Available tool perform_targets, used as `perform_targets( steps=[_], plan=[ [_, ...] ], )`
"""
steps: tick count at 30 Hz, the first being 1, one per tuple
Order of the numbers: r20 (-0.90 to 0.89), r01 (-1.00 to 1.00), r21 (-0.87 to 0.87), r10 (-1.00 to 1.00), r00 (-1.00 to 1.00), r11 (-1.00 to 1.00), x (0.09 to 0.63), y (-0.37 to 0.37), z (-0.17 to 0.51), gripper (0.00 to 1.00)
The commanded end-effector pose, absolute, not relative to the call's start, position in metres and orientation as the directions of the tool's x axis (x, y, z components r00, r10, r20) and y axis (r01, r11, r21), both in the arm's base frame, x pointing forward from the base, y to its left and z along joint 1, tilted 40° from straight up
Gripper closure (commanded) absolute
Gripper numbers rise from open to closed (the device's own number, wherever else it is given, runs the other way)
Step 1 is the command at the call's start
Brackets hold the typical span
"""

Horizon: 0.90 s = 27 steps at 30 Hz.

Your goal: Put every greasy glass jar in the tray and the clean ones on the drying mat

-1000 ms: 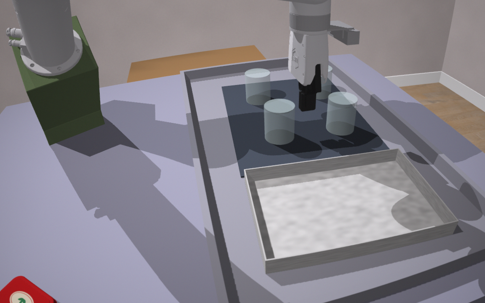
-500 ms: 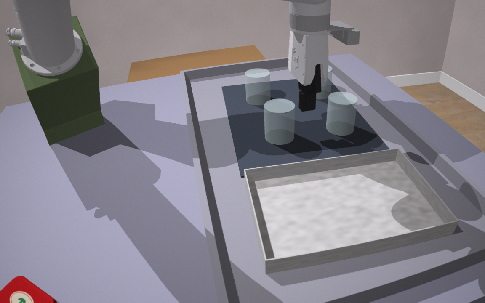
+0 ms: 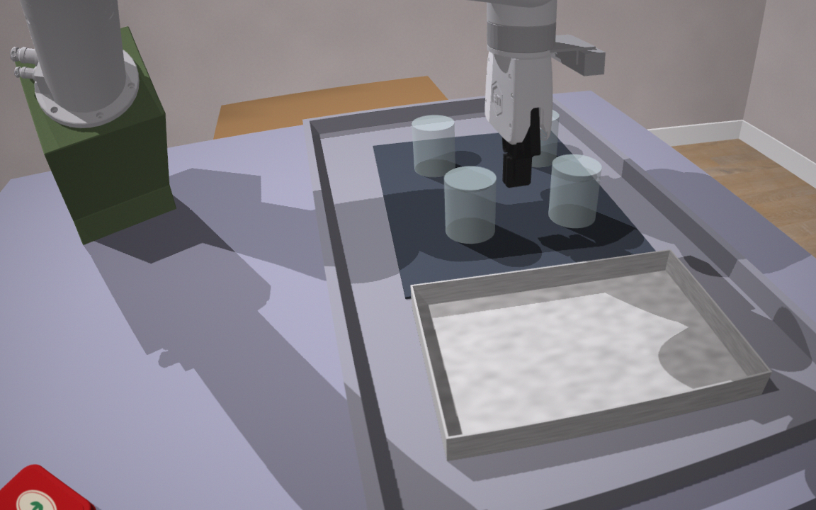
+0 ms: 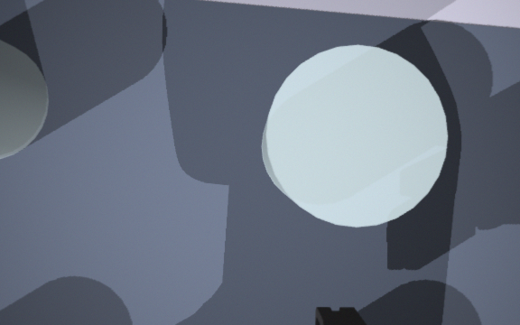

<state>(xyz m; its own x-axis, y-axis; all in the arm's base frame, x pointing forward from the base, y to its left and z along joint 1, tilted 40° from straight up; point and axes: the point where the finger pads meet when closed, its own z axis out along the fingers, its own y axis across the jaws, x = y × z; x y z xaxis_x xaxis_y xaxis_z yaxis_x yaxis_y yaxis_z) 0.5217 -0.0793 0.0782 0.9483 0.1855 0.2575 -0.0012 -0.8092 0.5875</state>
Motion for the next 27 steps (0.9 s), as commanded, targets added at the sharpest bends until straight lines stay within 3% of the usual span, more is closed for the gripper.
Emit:
perform_targets(
  steps=[1, 19, 27],
  plan=[
    [0.260, 0.000, 0.586, 0.188, 0.947, -0.810, 0.523, -0.078, 0.079, 1.00],
    [0.260, 0.000, 0.586, 0.188, 0.947, -0.810, 0.523, -0.078, 0.079, 1.00],
    [0.260, 0.000, 0.586, 0.188, 0.947, -0.810, 0.508, -0.052, 0.114, 1.00]
  ],
)
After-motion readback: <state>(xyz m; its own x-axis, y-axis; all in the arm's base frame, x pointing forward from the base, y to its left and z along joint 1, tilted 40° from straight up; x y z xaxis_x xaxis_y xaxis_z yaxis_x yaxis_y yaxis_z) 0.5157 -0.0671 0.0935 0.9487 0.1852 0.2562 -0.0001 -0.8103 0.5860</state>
